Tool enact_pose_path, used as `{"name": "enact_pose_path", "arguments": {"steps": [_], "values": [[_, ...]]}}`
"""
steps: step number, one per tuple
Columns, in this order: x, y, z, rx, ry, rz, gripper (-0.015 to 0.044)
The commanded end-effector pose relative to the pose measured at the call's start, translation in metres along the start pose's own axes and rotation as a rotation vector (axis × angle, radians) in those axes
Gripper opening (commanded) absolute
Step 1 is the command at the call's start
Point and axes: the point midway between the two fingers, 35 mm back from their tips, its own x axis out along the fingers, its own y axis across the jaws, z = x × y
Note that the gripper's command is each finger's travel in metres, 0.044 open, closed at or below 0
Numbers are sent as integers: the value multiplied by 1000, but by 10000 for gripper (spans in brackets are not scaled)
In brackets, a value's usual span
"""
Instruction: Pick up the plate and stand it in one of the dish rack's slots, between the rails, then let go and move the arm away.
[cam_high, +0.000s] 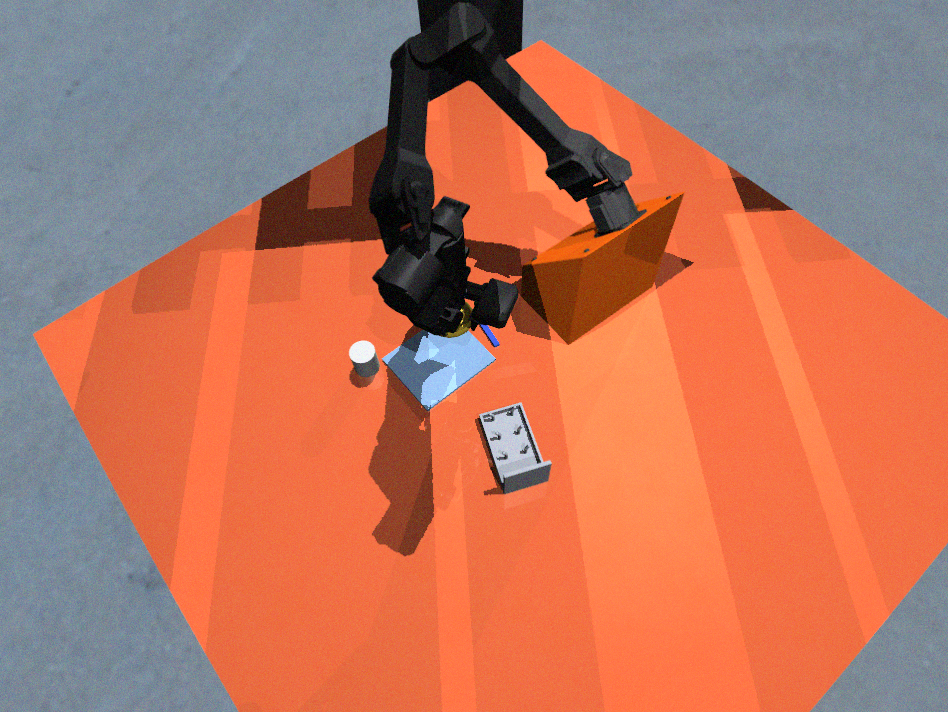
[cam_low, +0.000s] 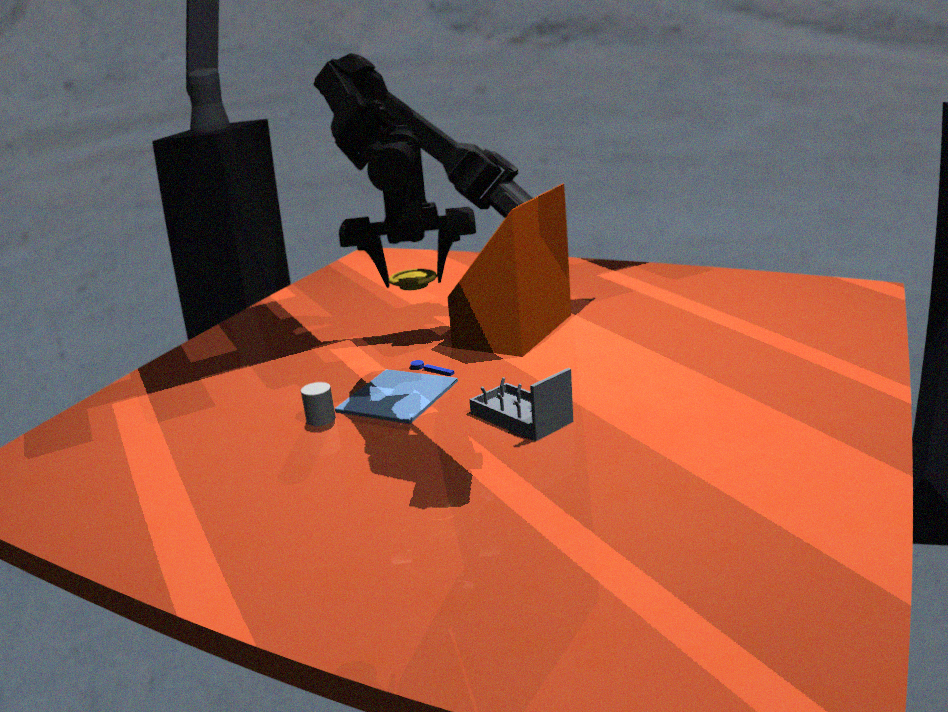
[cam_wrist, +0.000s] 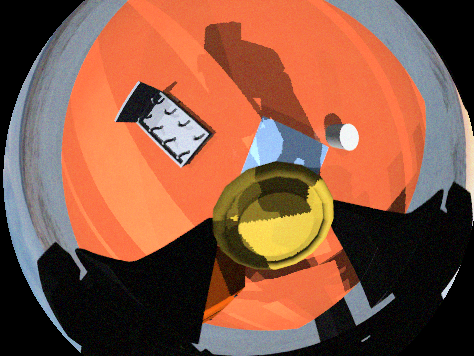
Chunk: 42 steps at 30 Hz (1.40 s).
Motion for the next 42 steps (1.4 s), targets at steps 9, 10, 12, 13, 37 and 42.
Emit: {"name": "enact_pose_path", "arguments": {"steps": [9, 10, 12, 13, 37, 42], "values": [[-1, 14, 6, -418, -6, 5, 0], [-1, 15, 6, -453, -6, 5, 0], [-1, 16, 7, -523, -6, 5, 0], [-1, 17, 7, -557, -6, 5, 0], [-1, 41, 14, -1391, -9, 2, 0], [-1, 46, 16, -1564, -9, 2, 0]]}}
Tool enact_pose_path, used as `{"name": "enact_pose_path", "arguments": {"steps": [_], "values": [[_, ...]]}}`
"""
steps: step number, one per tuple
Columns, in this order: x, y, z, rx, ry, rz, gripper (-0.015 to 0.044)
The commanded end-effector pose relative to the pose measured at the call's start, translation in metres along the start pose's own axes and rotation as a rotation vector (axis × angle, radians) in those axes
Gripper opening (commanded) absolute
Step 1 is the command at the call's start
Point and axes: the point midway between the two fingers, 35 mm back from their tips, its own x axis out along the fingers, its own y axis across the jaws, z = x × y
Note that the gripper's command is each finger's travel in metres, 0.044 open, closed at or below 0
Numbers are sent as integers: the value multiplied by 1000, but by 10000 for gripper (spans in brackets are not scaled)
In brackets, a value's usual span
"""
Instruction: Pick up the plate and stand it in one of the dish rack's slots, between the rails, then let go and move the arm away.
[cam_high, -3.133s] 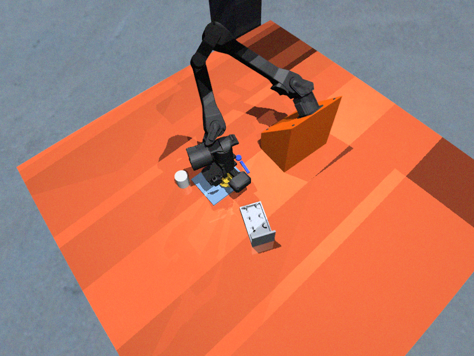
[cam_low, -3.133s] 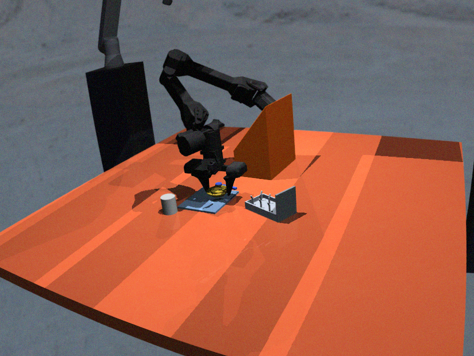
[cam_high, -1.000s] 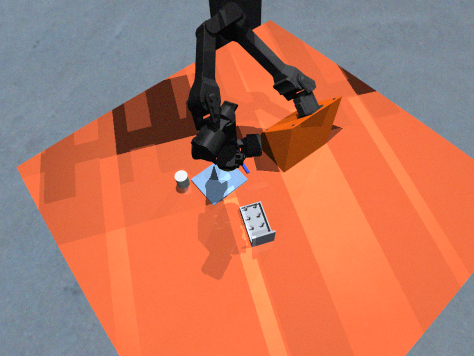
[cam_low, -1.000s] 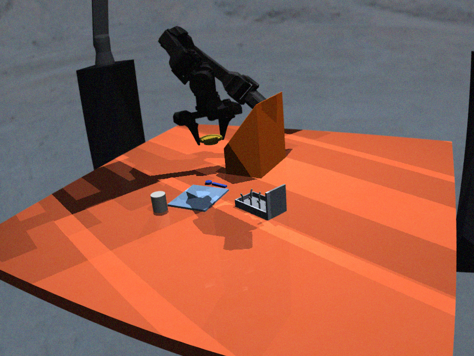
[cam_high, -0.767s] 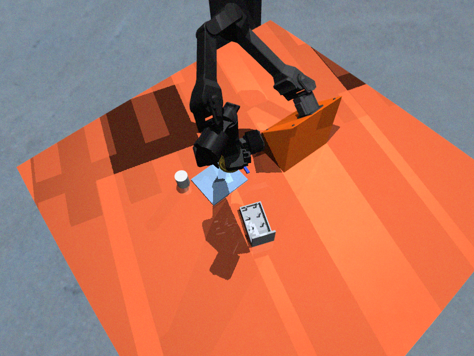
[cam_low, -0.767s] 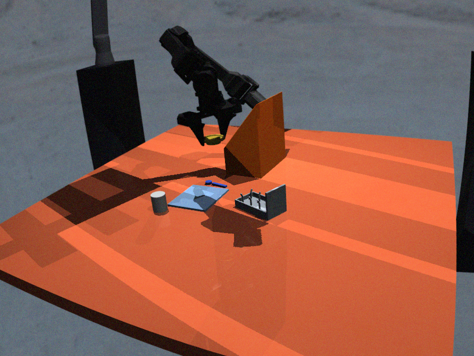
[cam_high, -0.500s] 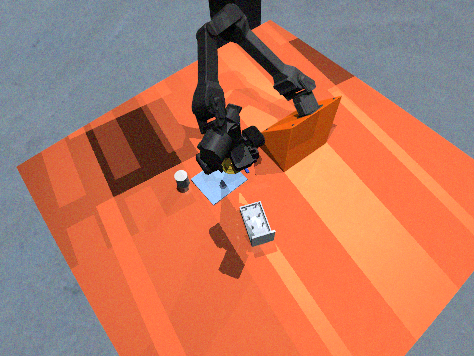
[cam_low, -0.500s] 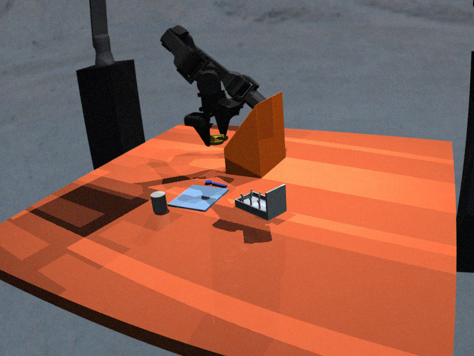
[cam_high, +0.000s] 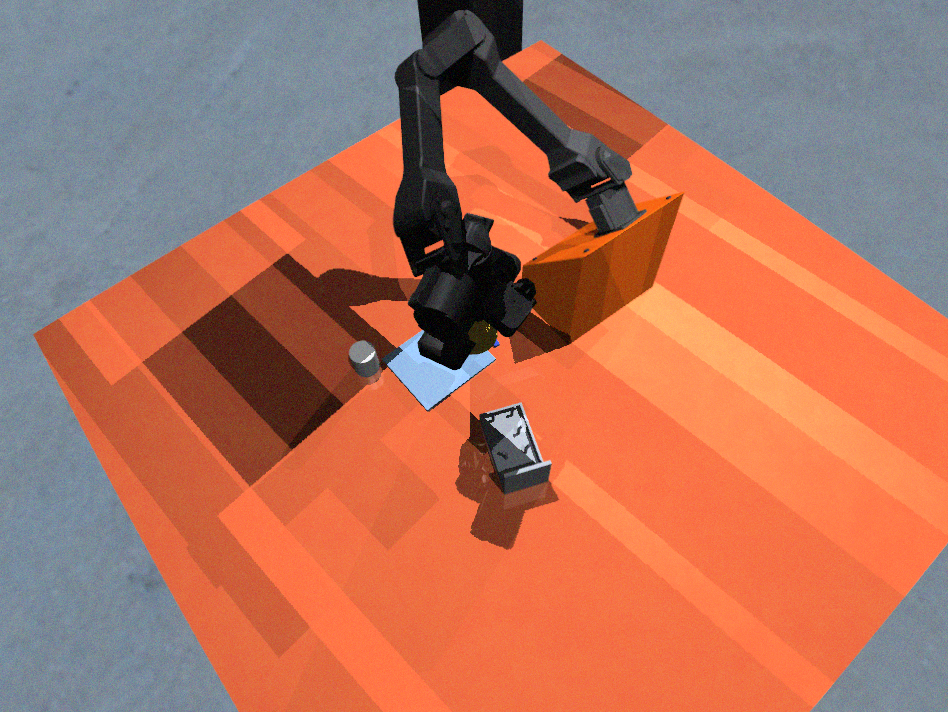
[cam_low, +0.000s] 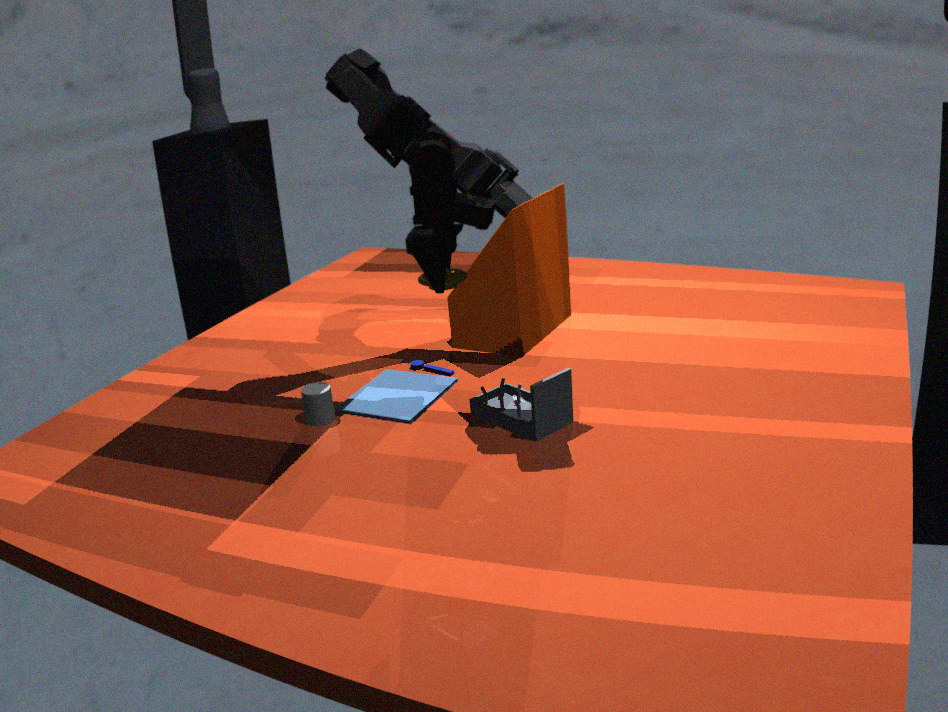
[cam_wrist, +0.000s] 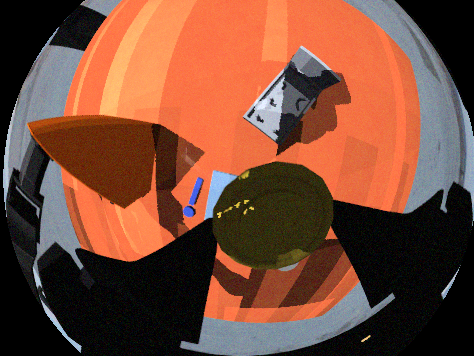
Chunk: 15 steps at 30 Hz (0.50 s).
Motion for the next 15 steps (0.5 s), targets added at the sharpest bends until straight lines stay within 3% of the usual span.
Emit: {"name": "enact_pose_path", "arguments": {"steps": [1, 15], "values": [[0, -1, 6, -141, -4, -2, 0], [0, -2, 20, -627, -3, -1, 0]]}}
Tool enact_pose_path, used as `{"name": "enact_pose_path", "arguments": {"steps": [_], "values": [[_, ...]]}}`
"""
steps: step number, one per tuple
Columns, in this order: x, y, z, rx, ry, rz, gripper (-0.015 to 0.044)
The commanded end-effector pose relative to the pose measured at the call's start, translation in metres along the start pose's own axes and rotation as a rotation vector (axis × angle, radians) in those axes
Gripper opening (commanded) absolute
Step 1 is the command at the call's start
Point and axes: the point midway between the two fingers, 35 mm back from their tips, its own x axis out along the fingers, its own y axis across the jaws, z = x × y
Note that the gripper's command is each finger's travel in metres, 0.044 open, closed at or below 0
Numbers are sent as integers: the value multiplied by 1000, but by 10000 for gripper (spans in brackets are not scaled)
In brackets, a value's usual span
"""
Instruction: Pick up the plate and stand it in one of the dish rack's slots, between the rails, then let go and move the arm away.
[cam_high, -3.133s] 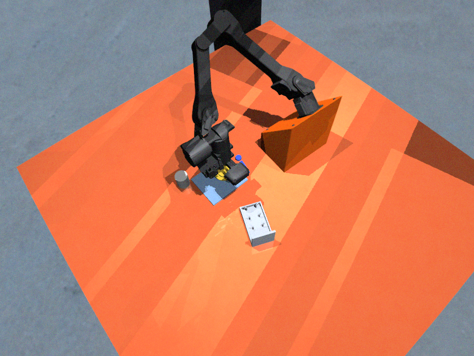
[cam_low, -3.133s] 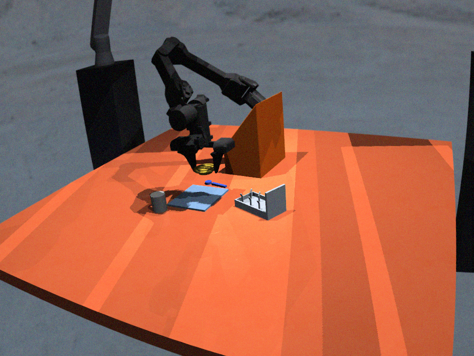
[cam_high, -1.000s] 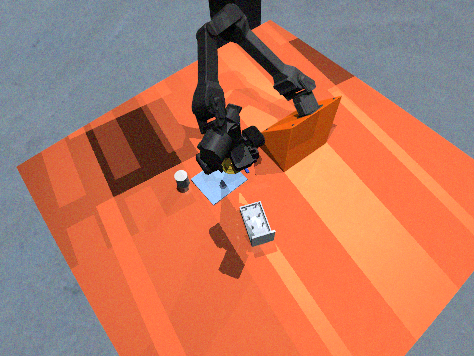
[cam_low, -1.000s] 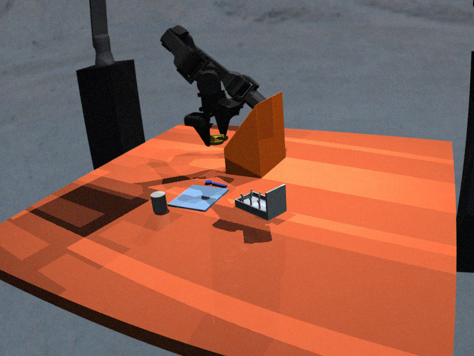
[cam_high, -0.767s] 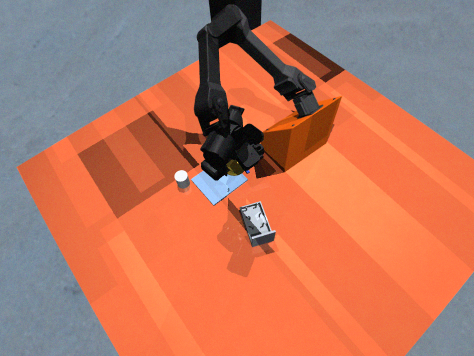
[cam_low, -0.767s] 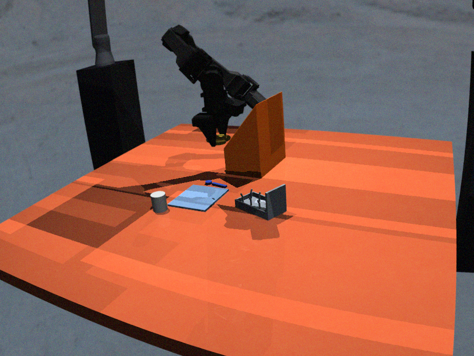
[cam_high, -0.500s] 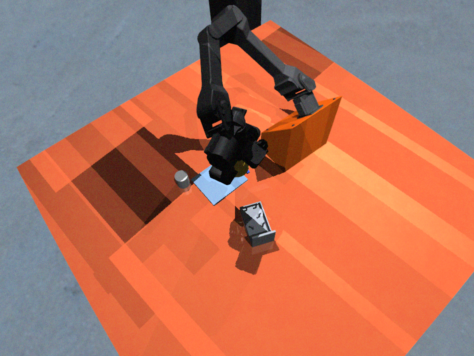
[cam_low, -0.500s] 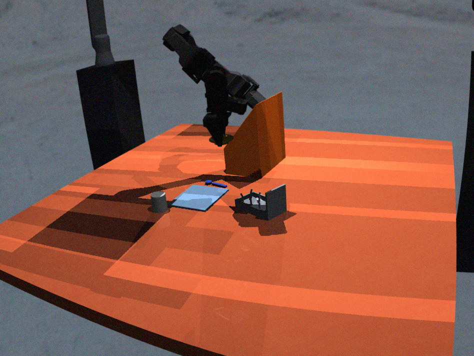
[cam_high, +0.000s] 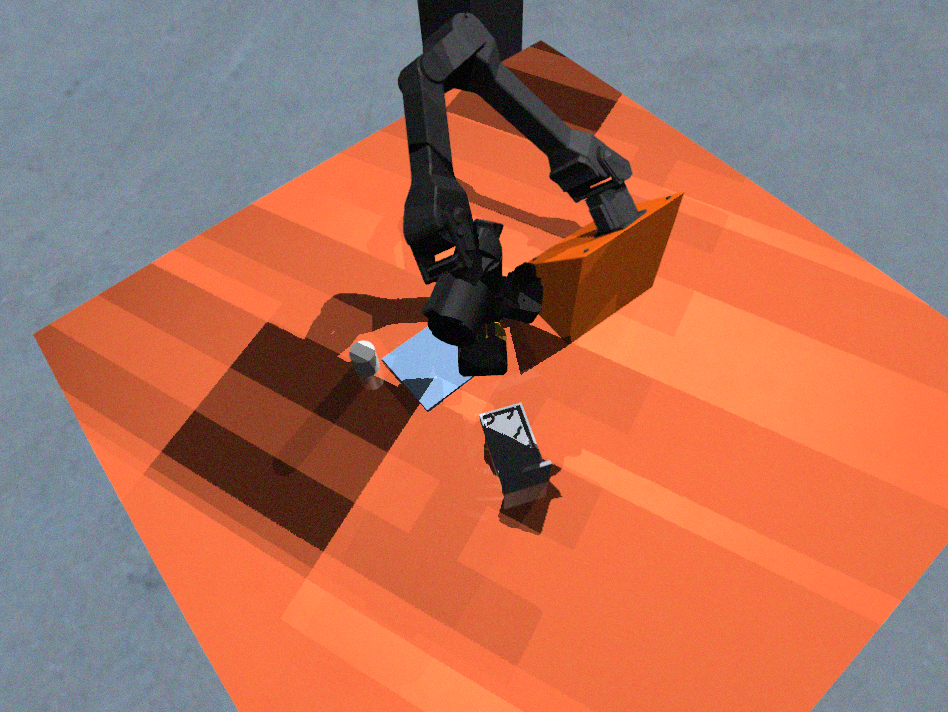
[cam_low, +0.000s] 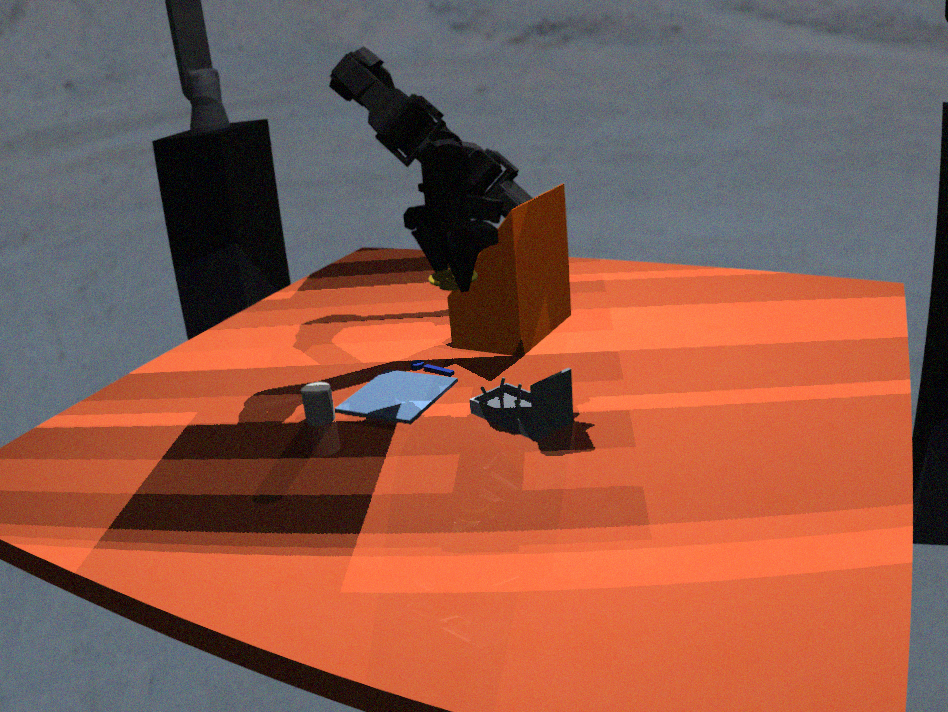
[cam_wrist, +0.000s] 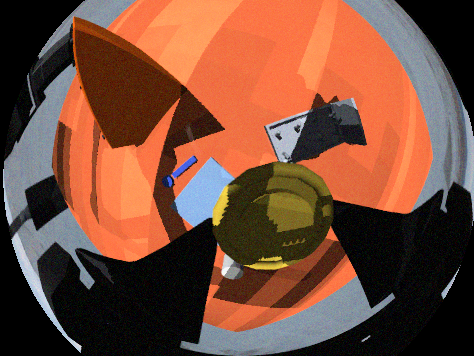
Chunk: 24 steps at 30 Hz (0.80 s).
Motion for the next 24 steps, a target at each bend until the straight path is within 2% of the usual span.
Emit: {"name": "enact_pose_path", "arguments": {"steps": [1, 5, 12, 24], "values": [[0, -3, 5, -141, -3, -3, 0], [0, -5, 8, -256, -2, -3, 0], [3, -5, 9, -253, -16, -6, 0], [47, 0, 21, -78, -246, -79, 0]]}}
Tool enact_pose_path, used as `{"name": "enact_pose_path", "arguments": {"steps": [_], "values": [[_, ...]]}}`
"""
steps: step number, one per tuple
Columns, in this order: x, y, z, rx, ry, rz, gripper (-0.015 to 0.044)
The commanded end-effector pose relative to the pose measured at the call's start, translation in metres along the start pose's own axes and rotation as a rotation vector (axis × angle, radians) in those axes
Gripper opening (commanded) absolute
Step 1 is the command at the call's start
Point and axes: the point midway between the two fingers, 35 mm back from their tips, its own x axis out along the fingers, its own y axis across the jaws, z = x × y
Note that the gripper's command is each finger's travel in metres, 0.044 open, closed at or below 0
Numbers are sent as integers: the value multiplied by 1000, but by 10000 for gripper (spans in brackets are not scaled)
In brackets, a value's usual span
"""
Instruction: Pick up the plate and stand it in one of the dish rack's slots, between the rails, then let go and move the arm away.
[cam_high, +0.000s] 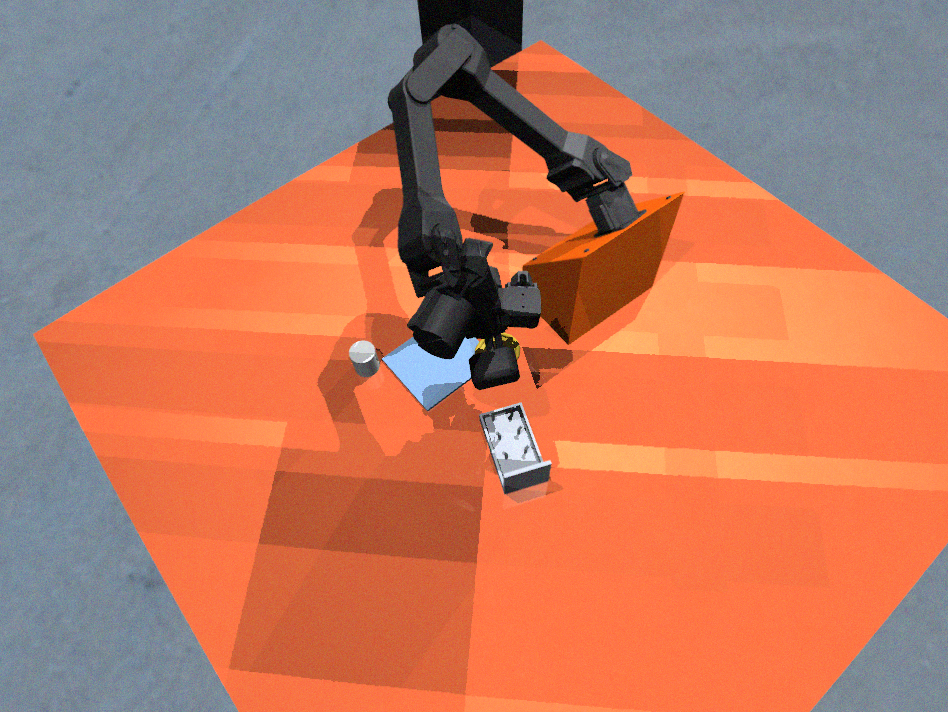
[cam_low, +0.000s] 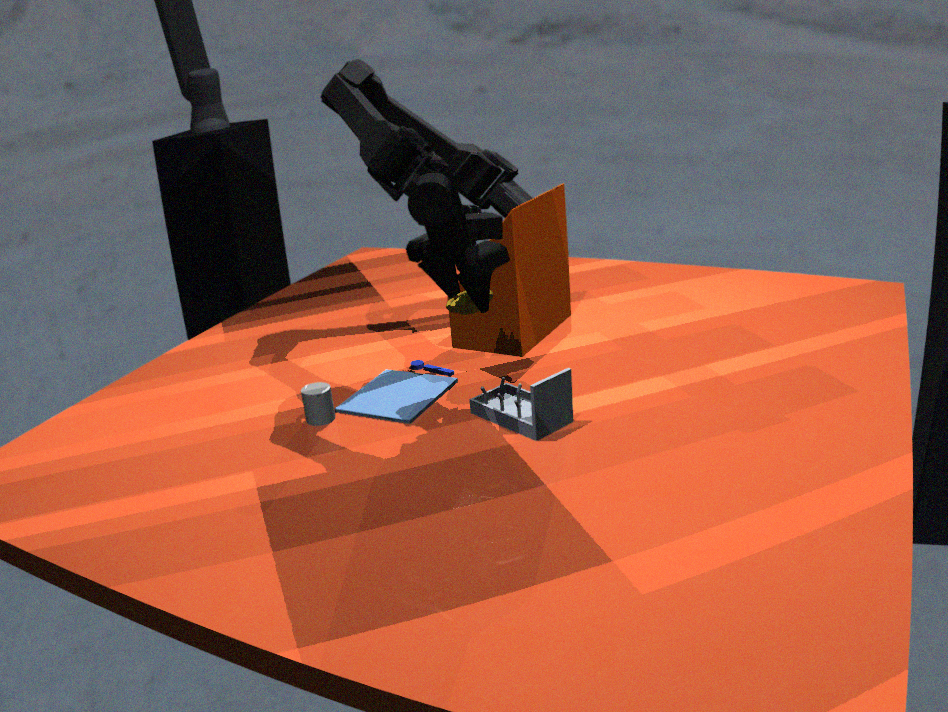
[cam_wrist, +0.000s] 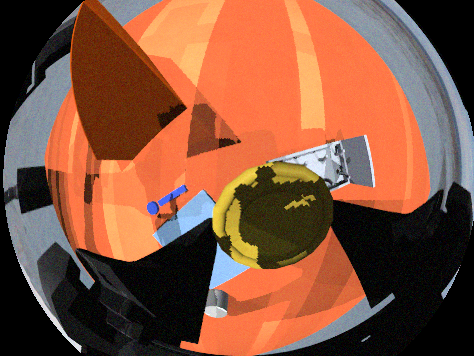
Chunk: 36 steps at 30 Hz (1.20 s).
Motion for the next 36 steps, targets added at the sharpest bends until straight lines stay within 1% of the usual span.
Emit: {"name": "enact_pose_path", "arguments": {"steps": [1, 18, 36], "values": [[13, 1, 4, 46, -73, -40, 0], [59, -6, 15, 295, -389, -282, 0], [86, -11, 11, 570, -638, -616, 0]]}}
